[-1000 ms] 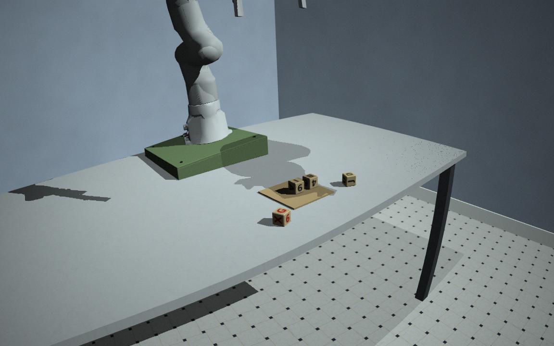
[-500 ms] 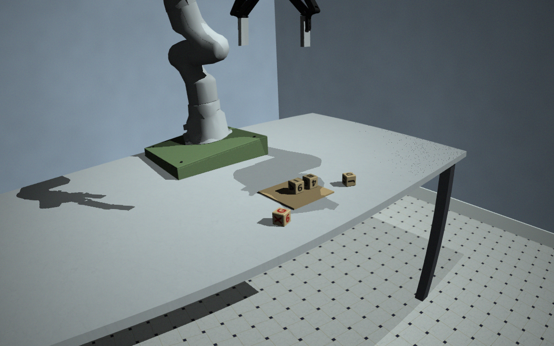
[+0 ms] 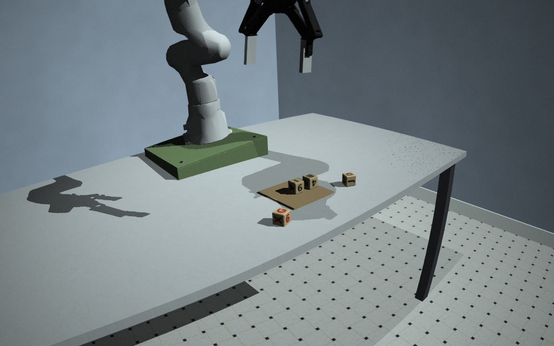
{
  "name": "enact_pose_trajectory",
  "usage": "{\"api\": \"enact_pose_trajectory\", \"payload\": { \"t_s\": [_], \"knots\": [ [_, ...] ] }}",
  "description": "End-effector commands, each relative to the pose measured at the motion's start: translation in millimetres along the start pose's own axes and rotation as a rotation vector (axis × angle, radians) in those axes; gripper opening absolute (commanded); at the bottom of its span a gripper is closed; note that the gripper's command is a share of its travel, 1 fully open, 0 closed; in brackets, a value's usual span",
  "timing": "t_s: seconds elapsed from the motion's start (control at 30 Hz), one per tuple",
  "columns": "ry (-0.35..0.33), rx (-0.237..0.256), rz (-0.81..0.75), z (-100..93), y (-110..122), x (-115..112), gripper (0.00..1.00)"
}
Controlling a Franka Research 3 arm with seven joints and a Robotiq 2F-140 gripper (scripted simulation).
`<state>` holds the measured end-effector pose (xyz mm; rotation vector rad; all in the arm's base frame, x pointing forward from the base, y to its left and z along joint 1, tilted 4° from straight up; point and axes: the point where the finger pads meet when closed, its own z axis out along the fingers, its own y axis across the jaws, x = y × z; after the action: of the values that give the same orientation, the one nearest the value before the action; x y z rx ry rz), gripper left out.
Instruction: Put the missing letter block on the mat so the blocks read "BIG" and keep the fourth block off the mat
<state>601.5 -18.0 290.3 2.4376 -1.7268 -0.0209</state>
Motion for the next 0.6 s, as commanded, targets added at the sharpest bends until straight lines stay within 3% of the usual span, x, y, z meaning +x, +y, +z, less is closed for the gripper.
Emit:
{"api": "enact_pose_trajectory", "payload": {
  "t_s": [0.0,0.2,0.57],
  "knots": [
    [0.015,-0.001,0.139,11.1,-6.5,2.6,1.0],
    [0.025,-0.011,0.189,24.5,-10.7,3.9,1.0],
    [0.063,-0.041,0.349,68.7,-22.5,7.0,1.0]
  ]
}}
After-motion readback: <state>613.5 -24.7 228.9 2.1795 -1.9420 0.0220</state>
